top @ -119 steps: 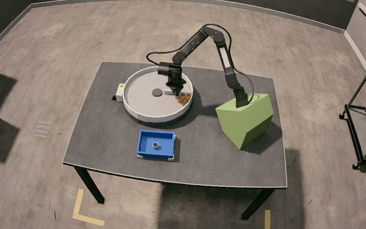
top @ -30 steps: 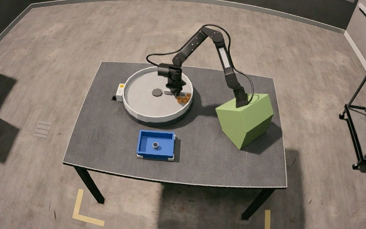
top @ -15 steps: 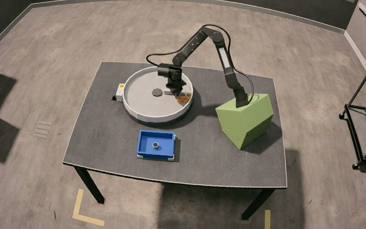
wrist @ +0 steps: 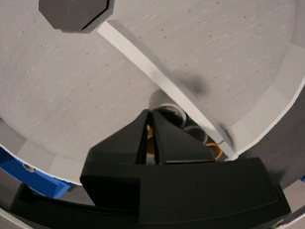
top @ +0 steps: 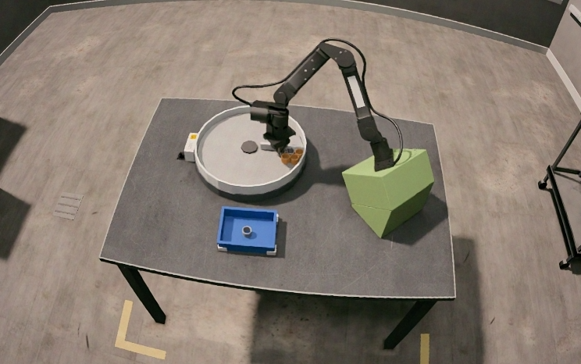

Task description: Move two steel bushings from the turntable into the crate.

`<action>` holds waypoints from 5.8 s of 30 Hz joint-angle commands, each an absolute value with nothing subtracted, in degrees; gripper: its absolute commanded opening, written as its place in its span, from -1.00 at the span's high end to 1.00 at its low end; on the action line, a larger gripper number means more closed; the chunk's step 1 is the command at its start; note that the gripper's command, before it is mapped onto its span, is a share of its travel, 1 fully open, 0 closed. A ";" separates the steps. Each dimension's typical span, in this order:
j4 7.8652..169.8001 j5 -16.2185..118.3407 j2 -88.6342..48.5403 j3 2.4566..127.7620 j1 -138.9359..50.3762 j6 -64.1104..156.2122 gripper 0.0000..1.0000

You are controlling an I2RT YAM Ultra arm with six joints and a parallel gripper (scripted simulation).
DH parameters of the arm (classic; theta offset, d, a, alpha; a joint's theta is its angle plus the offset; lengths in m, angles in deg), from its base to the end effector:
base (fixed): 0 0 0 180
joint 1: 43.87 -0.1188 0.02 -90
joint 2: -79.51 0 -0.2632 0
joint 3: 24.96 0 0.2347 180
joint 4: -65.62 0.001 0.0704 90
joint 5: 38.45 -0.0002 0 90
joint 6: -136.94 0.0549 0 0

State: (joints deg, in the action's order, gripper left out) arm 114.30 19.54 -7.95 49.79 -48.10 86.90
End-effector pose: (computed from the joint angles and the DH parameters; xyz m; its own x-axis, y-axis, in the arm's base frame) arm 0.2944 -0.0064 0.2273 -0.5487 0.5055 -0.6659 0.7084 0.7041 -0.0491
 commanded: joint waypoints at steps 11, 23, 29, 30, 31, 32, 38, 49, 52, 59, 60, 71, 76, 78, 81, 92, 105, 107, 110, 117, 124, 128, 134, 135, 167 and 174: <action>115.27 18.99 -8.11 49.72 -48.06 86.72 1.00; 120.12 17.97 -4.22 52.54 -50.96 89.43 1.00; 126.91 16.57 -1.71 55.23 -54.12 92.60 1.00; 127.90 16.36 -1.46 55.68 -54.58 93.09 1.00; 128.77 16.18 -1.27 56.10 -54.98 93.53 1.00; 128.77 16.18 -1.27 56.10 -54.98 93.53 1.00; 131.19 15.72 -2.24 57.30 -55.99 94.89 1.00; 131.43 15.71 -2.23 57.38 -56.05 95.09 1.00; 131.44 15.71 -2.24 57.38 -56.05 95.01 1.00; 131.45 15.71 -2.24 57.39 -56.05 95.01 1.00; 131.45 15.71 -2.24 57.39 -56.05 95.01 1.00; 131.45 15.71 -2.24 57.39 -56.05 95.01 1.00; 131.45 15.69 -2.44 57.39 -56.10 95.16 1.00; 131.44 15.62 -3.13 57.39 -56.27 95.32 1.00; 131.43 15.40 -3.66 57.39 -56.84 95.94 1.00; 131.37 13.56 -7.27 57.60 -62.05 101.72 1.00; 132.11 10.54 -20.31 62.50 -74.10 116.16 1.00; 132.42 10.16 -23.28 64.16 -76.18 118.72 1.00; 133.12 9.73 -28.12 67.36 -79.08 122.40 1.00; 135.52 9.33 -38.27 75.79 -83.94 128.79 1.00; 139.25 9.25 -47.57 85.52 -87.32 133.60 1.00; 141.51 9.26 -52.34 91.15 -88.77 135.63 1.00; 144.13 9.43 -56.91 97.04 -89.96 137.43 1.00; 144.13 9.43 -56.91 97.04 -89.96 137.43 1.00; 147.68 9.78 -60.88 104.10 -91.05 139.24 1.00; 147.68 9.78 -60.88 104.10 -91.05 139.24 1.00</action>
